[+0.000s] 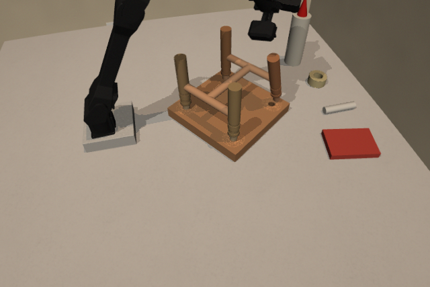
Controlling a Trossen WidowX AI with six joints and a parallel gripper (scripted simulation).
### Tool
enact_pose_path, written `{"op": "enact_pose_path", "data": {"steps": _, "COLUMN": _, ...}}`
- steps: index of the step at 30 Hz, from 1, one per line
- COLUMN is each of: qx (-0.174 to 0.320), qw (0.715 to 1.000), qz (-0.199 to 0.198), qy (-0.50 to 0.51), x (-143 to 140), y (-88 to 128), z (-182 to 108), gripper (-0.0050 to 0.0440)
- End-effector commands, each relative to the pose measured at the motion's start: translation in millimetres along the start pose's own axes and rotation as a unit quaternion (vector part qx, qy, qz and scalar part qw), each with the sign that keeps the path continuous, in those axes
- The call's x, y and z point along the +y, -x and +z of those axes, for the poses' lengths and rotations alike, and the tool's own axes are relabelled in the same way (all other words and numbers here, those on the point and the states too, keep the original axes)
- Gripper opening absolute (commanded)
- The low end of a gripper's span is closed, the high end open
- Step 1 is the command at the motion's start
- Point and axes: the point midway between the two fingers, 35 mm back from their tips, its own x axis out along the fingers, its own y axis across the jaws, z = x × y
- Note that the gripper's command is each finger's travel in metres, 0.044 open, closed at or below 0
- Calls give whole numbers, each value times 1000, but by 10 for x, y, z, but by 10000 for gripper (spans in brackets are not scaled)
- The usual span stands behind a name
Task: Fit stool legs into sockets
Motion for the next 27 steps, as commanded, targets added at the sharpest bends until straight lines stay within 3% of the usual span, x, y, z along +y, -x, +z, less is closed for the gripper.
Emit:
{"op": "enact_pose_path", "data": {"steps": 1, "qx": 11, "qw": 999, "qz": -19, "qy": -48, "x": -236, "y": 202, "z": 160, "gripper": 440}}
{"op": "enact_pose_path", "data": {"steps": 4, "qx": 12, "qw": 995, "qz": -29, "qy": -95, "x": -468, "y": 450, "z": 336, "gripper": 440}}
{"op": "enact_pose_path", "data": {"steps": 9, "qx": 19, "qw": 991, "qz": -39, "qy": -123, "x": -610, "y": 585, "z": 378, "gripper": 440}}
{"op": "enact_pose_path", "data": {"steps": 27, "qx": 34, "qw": 990, "qz": -55, "qy": -128, "x": -721, "y": 411, "z": 349, "gripper": 440}}
